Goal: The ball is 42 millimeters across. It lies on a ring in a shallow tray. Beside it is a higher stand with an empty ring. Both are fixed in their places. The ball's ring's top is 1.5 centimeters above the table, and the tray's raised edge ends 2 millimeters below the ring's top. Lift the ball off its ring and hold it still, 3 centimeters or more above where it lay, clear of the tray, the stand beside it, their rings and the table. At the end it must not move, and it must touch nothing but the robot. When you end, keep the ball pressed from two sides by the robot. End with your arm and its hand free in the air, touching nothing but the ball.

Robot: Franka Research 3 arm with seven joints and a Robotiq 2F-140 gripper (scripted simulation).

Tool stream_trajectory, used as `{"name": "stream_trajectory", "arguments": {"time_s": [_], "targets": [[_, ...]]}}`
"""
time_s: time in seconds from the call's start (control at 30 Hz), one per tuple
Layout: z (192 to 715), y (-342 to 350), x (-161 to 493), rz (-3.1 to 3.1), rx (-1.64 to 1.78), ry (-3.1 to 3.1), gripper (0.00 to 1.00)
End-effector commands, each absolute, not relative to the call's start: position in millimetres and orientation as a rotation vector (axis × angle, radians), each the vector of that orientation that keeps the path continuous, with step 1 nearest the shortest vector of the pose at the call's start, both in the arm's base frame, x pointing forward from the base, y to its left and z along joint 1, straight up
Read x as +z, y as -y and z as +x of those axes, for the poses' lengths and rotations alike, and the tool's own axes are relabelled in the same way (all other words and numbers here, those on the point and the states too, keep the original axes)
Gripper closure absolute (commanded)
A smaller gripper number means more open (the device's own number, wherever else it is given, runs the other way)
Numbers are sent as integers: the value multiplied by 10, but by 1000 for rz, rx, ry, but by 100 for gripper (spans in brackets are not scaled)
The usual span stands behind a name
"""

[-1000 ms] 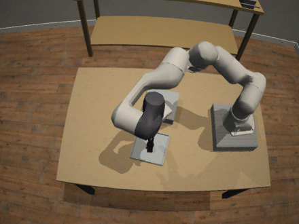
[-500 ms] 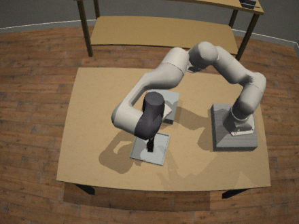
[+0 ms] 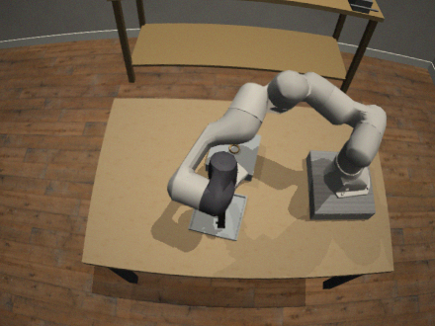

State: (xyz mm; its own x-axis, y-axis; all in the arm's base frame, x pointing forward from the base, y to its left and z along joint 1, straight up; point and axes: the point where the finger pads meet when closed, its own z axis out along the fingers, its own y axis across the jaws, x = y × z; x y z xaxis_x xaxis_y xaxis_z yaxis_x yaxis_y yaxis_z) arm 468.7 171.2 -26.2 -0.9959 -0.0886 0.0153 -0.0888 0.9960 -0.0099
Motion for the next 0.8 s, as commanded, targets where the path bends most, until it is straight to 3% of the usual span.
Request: {"name": "stream_trajectory", "arguments": {"time_s": [0.0,0.2,0.23,0.77], "targets": [[4762,-1768,-322,120,-4,3145,0],[4762,-1768,-322,120,-4,3145,0],[4762,-1768,-322,120,-4,3145,100],[4762,-1768,-322,120,-4,3145,100]]}}
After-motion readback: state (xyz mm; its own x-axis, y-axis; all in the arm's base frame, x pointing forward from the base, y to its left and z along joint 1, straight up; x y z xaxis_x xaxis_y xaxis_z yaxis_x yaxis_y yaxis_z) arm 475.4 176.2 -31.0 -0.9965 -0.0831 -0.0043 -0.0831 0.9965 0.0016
